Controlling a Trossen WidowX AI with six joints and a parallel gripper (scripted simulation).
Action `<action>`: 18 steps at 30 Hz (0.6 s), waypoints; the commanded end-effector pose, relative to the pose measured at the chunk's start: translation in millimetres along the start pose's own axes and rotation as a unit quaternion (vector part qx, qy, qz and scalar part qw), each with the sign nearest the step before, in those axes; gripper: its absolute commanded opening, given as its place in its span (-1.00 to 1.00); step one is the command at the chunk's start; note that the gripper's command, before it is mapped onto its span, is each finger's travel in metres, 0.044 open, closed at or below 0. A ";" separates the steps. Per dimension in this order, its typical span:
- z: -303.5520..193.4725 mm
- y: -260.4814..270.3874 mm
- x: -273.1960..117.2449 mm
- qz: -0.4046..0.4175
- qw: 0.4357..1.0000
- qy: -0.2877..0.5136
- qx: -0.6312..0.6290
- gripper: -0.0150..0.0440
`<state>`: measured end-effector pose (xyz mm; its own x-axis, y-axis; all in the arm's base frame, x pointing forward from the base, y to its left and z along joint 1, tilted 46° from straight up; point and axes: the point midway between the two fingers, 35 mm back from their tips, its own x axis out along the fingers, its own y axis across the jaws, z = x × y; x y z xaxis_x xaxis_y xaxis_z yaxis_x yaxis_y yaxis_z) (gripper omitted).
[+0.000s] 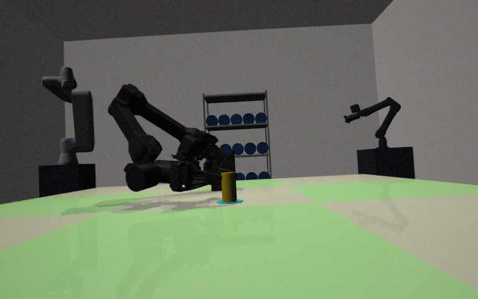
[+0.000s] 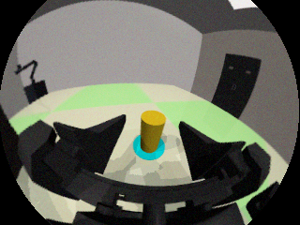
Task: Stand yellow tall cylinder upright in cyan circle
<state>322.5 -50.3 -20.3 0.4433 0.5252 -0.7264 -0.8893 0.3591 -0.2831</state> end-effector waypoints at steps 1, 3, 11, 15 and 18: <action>10.8 -1.9 -1.0 -0.001 1.000 -0.001 -0.003 0.86; 25.8 -3.1 -2.8 -0.001 1.000 -0.002 -0.004 0.86; 84.3 -0.3 -11.0 -0.002 1.000 -0.008 -0.006 0.86; 89.0 0.4 -10.7 0.001 1.000 -0.005 -0.003 0.86; 89.4 1.1 3.9 0.040 0.997 0.050 0.039 0.86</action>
<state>328.1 12.4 37.8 0.4096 0.5076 -0.7580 -0.8977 0.3721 -0.2359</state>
